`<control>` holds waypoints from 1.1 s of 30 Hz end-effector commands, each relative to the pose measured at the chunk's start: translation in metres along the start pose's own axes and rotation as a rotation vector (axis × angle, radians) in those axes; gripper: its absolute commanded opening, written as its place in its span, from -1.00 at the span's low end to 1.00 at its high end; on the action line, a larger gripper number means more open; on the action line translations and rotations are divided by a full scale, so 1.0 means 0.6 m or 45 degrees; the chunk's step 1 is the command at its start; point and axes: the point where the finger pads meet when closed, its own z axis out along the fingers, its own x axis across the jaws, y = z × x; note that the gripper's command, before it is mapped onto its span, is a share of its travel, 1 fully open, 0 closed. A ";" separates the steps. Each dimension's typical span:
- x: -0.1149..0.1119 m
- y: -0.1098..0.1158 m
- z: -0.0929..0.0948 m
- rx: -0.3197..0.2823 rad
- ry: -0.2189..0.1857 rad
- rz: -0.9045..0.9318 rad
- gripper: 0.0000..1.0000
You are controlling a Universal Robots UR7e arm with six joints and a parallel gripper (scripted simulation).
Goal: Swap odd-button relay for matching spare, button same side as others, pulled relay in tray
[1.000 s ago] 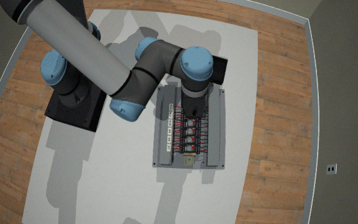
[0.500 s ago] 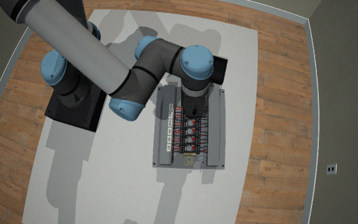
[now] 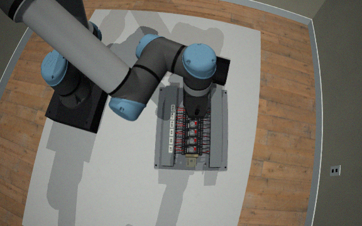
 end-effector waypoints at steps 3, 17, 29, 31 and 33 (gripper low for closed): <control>-0.001 0.000 0.000 0.001 -0.002 0.000 -1.00; -0.001 0.000 0.000 0.001 -0.002 0.000 -1.00; -0.001 0.000 -0.100 0.001 -0.002 0.000 -1.00; -0.001 0.000 -0.100 0.001 -0.002 0.000 -1.00; -0.001 0.000 -0.100 0.001 -0.002 0.000 -1.00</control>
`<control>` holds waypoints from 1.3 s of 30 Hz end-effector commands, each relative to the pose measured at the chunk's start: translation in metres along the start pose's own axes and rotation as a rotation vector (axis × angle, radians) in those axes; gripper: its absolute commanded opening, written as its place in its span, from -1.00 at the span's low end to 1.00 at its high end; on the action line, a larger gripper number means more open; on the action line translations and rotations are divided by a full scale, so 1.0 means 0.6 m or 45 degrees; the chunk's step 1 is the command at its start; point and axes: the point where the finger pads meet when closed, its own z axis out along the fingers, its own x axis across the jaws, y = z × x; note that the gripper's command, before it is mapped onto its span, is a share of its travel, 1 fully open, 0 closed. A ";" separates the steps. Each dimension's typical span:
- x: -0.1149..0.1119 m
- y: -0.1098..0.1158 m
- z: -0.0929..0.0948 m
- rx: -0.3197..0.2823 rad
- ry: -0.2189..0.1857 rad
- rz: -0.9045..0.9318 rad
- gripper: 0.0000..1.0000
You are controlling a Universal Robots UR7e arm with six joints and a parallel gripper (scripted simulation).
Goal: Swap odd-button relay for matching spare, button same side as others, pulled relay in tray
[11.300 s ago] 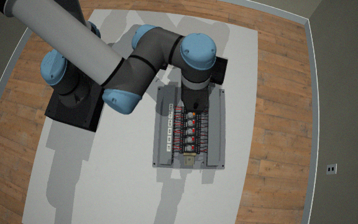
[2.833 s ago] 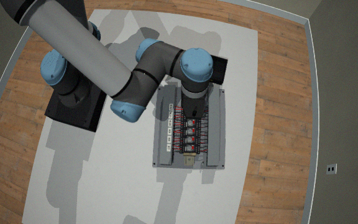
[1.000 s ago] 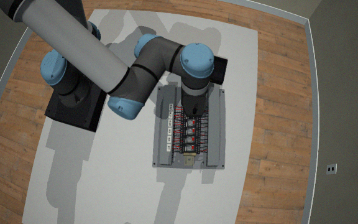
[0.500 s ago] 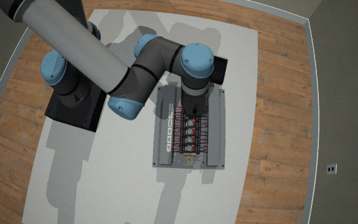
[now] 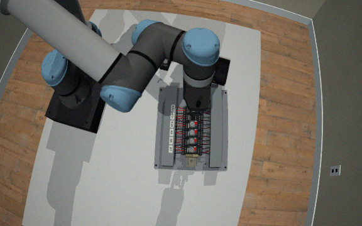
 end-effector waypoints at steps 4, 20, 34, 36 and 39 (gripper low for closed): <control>0.000 0.000 -0.013 -0.001 0.001 0.000 -1.00; 0.001 0.000 -0.015 -0.001 0.002 0.000 -1.00; 0.001 0.000 -0.007 -0.001 0.002 0.000 -1.00; 0.001 0.000 -0.005 -0.001 0.002 0.000 -1.00; 0.000 0.000 -0.001 -0.001 0.002 0.000 -1.00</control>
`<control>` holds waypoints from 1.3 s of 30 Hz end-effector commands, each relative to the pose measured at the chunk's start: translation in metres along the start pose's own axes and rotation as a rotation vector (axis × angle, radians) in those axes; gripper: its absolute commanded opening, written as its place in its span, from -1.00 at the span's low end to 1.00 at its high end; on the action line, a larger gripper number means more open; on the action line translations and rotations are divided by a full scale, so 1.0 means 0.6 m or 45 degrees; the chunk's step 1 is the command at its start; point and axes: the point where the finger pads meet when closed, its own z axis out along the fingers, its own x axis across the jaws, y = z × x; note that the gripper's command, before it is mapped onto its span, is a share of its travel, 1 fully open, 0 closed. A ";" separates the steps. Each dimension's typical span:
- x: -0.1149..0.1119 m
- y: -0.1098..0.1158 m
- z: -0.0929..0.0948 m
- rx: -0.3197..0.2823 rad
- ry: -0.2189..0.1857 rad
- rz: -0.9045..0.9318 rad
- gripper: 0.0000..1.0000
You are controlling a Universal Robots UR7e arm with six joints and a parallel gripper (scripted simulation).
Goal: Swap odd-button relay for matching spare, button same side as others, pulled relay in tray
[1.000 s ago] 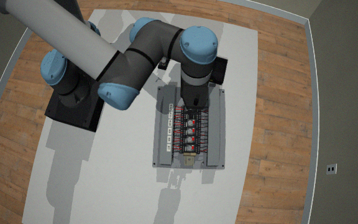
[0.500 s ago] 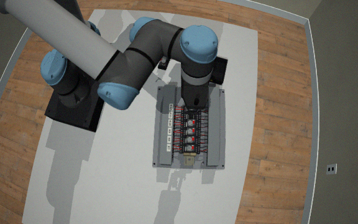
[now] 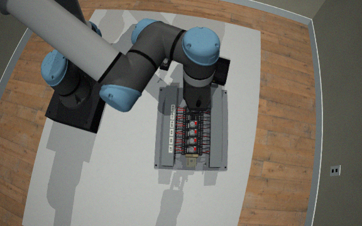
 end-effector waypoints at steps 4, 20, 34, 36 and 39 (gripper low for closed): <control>-0.001 0.000 0.006 0.001 -0.002 0.000 -1.00; -0.001 0.000 0.009 0.001 -0.002 0.000 -1.00; -0.001 0.000 0.011 0.001 -0.002 0.000 -1.00; -0.001 0.000 0.011 0.001 -0.002 0.000 -1.00; -0.001 0.000 0.011 0.001 -0.002 0.000 -1.00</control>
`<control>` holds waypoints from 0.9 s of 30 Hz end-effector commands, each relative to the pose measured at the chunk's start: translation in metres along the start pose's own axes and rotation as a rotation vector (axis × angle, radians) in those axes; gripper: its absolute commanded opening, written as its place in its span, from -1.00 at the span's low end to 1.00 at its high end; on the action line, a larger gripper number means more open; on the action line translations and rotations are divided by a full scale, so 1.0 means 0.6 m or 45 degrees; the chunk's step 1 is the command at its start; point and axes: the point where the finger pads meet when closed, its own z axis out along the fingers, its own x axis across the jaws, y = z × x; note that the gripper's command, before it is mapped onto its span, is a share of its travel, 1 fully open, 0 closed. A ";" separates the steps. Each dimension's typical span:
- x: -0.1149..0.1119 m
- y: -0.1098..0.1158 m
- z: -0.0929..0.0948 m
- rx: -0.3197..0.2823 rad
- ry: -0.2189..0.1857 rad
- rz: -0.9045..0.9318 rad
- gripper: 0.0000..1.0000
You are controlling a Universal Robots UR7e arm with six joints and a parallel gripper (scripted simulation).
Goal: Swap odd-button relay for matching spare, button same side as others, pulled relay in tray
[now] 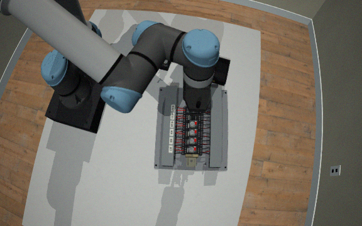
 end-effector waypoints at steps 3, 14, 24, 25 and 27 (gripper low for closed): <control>-0.001 0.000 0.000 0.001 -0.002 0.000 -1.00; -0.026 0.095 0.017 0.001 -0.002 0.000 -1.00; -0.026 0.095 0.017 0.001 -0.002 0.000 -1.00; -0.026 0.095 0.017 0.001 -0.002 0.000 -1.00; -0.035 0.131 0.024 0.000 -0.002 -0.001 -1.00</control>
